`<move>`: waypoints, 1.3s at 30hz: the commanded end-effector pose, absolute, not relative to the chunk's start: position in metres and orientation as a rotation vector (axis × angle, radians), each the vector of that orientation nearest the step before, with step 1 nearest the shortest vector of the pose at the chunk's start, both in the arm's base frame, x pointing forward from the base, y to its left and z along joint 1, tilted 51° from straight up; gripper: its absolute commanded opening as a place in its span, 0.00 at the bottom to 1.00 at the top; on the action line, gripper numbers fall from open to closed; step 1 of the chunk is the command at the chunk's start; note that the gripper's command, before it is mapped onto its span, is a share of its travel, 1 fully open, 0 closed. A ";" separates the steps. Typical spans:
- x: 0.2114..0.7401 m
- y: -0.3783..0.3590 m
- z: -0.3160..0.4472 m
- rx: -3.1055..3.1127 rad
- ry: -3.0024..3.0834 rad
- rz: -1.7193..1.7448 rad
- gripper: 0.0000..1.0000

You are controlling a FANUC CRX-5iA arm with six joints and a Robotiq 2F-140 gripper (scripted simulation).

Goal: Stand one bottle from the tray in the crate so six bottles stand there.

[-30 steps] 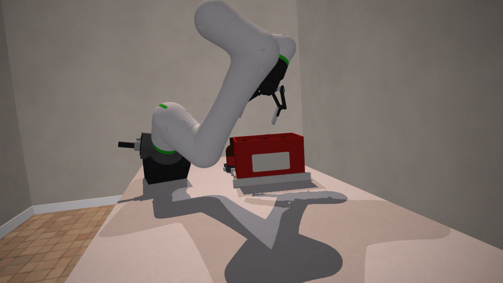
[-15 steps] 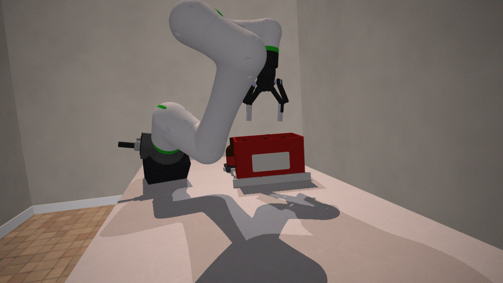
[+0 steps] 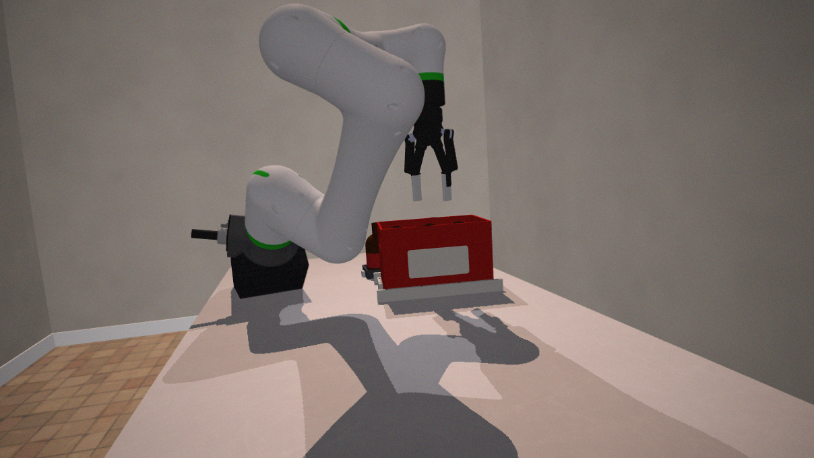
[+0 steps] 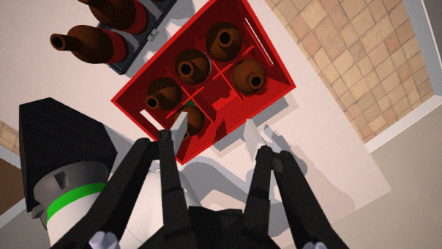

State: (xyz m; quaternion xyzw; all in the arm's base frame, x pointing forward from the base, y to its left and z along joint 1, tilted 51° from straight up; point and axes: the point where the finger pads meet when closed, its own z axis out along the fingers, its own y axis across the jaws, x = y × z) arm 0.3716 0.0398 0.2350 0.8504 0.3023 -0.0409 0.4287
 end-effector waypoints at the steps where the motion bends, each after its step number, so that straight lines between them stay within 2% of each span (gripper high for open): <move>1: 0.372 0.040 0.235 2.123 0.755 -0.101 0.00; 28: 0.373 0.043 0.233 2.122 0.758 -0.102 0.00; 32: 0.384 0.095 0.187 2.109 0.799 -0.118 0.00; 35: 0.385 0.104 0.177 2.103 0.815 -0.125 0.00; 39: 0.382 0.145 0.125 2.081 0.865 -0.156 0.00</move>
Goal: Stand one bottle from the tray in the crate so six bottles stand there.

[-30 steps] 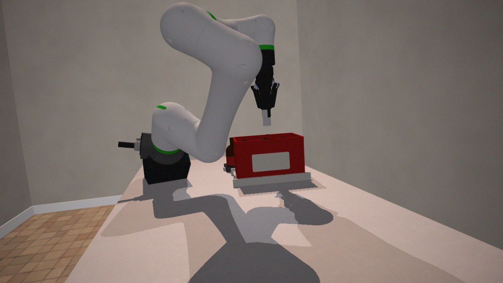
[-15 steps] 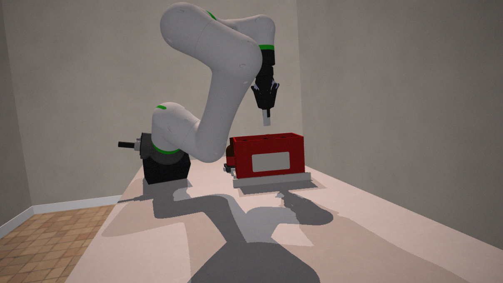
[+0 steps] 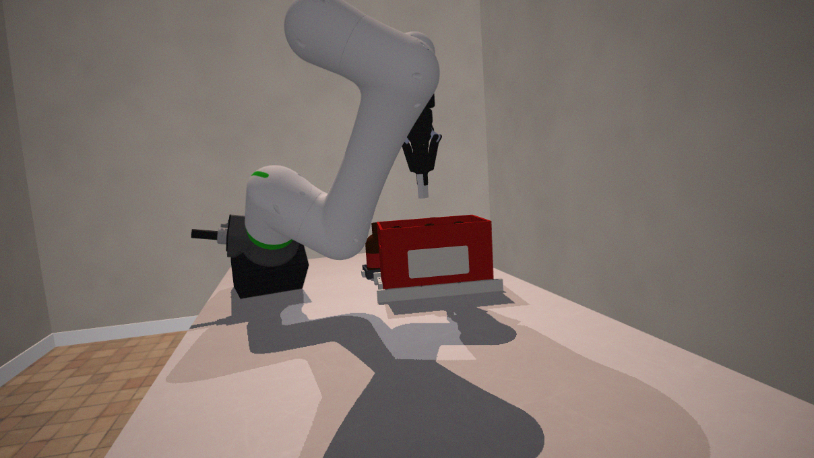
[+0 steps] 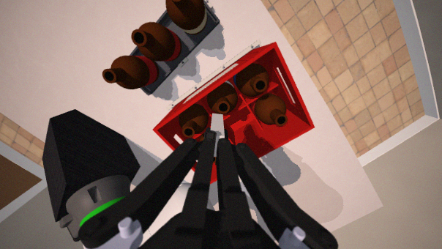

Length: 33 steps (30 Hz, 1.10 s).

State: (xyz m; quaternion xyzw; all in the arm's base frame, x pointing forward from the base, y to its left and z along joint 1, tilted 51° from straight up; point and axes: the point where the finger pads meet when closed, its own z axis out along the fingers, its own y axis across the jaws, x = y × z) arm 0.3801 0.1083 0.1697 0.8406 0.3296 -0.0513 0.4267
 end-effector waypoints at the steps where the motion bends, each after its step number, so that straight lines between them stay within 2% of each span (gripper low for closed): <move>1: 0.381 0.151 0.114 2.077 0.871 -0.162 0.00; 5: 0.378 0.179 0.075 2.072 0.879 -0.170 0.00; 6: 0.378 0.186 0.065 2.072 0.879 -0.170 0.38; 10: 0.379 0.214 0.026 2.072 0.879 -0.170 0.38; 33: 0.379 0.214 0.026 2.072 0.879 -0.170 0.38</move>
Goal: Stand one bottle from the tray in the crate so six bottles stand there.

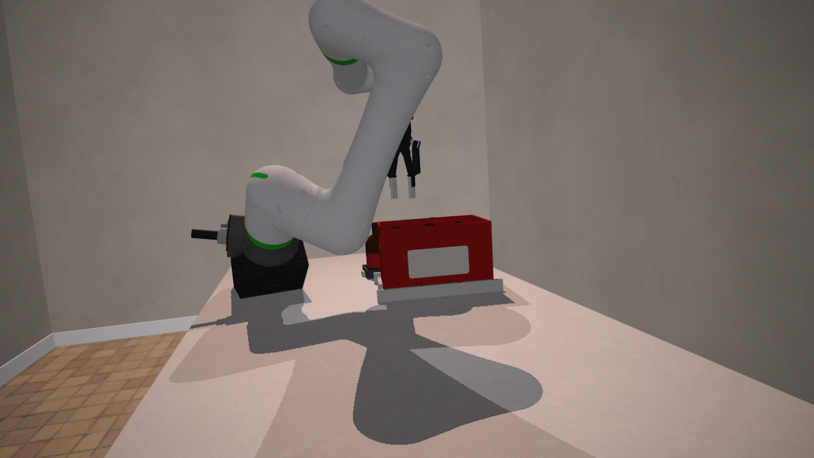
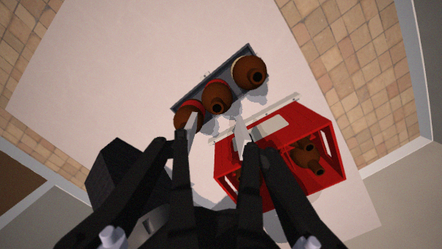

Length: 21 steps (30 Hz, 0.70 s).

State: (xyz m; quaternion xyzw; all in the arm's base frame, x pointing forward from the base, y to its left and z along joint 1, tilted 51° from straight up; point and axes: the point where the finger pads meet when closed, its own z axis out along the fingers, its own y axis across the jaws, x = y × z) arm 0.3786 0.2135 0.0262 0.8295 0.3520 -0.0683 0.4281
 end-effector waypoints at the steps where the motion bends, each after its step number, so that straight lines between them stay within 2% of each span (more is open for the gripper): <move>1: 0.379 0.214 0.026 2.072 0.879 -0.170 0.38; 21: 0.379 0.211 0.024 2.072 0.879 -0.170 0.38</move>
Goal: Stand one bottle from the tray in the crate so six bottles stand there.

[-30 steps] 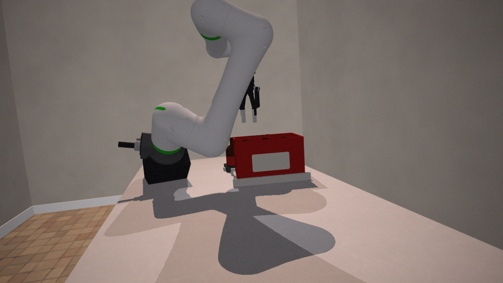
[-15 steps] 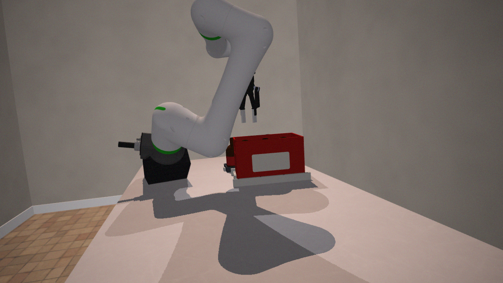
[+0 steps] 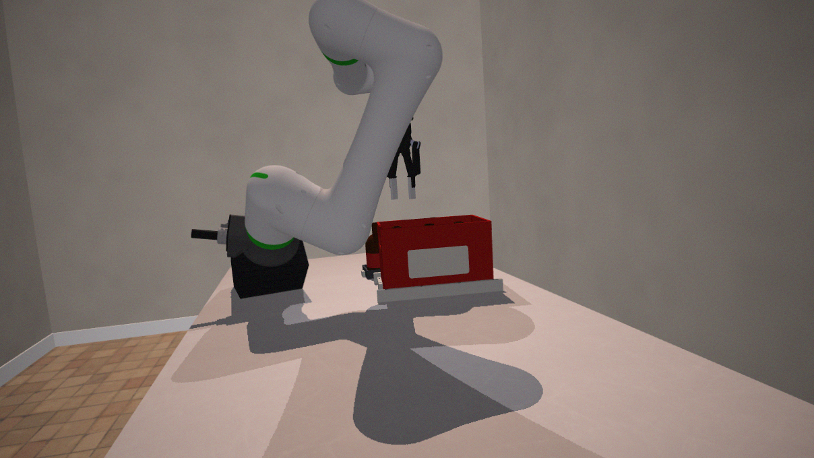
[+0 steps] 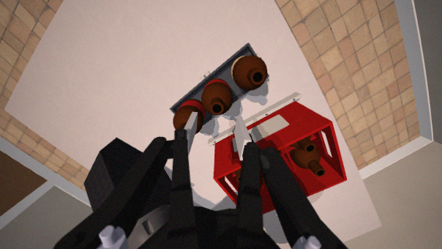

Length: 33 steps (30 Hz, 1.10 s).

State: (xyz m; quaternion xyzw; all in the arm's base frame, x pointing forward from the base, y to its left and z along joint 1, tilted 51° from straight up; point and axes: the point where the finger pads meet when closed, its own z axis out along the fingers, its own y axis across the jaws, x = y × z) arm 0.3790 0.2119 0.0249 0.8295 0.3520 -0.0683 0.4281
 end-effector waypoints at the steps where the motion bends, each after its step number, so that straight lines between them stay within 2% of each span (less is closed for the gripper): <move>1: 0.379 0.211 0.024 2.072 0.879 -0.170 0.38; 33: 0.386 0.184 0.002 2.072 0.879 -0.170 0.38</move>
